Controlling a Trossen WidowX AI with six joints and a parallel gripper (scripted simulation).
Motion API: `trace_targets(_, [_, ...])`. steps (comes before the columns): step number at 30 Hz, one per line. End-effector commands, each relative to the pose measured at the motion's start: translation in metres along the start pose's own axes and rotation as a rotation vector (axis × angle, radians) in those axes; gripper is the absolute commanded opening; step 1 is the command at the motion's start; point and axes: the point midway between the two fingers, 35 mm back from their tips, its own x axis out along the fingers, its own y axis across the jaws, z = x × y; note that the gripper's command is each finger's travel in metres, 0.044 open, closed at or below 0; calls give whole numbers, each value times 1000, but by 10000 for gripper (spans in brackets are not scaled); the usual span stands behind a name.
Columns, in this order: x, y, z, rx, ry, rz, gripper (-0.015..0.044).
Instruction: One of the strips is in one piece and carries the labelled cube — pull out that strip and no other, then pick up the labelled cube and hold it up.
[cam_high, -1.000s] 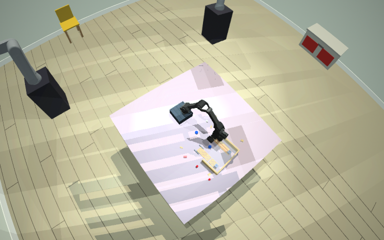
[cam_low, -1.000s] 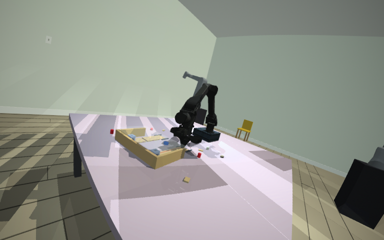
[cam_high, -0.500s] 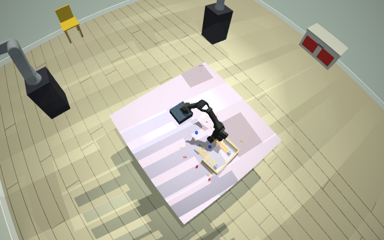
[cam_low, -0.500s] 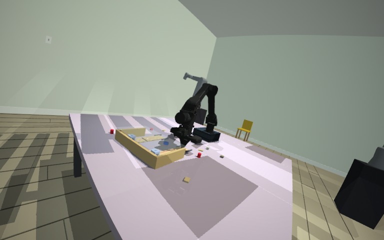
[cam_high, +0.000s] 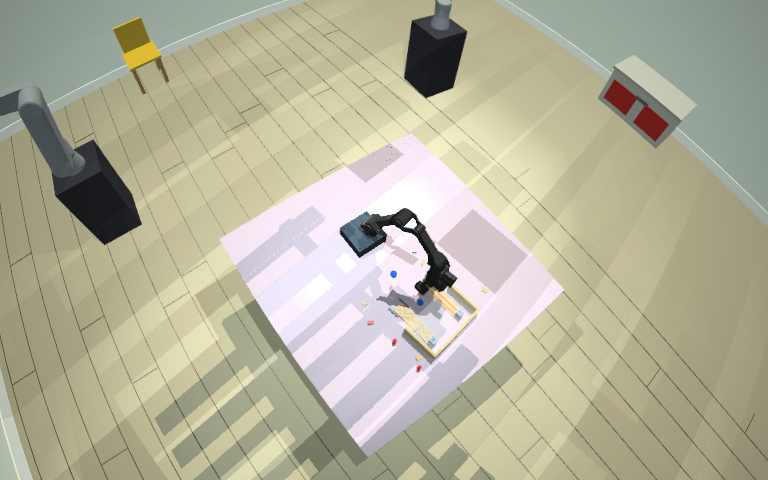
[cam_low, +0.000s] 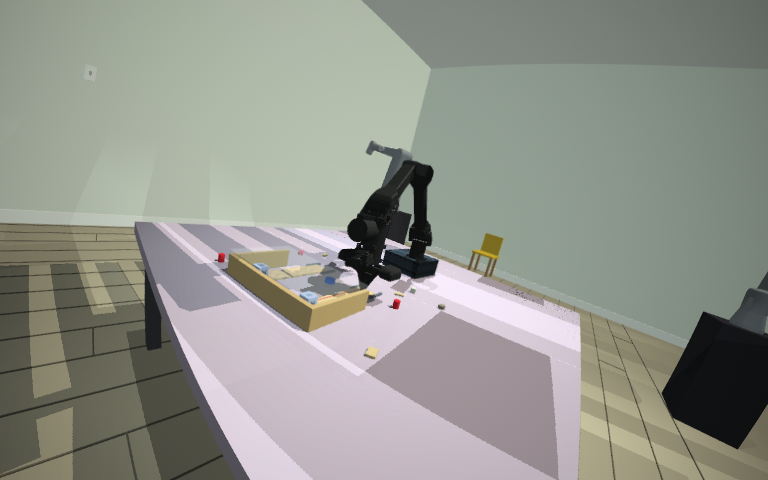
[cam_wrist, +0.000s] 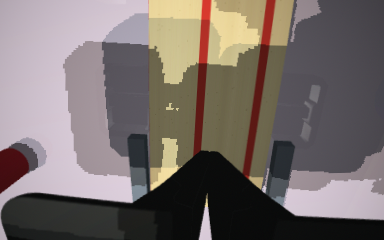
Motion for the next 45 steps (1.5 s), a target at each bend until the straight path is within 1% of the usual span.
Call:
trace_targets(1, [2, 0, 0, 2, -2, 3, 0])
trace_targets(12, [3, 0, -1, 2, -2, 3, 0])
trace_targets(45, [5, -1, -52, 2, 3, 3, 0])
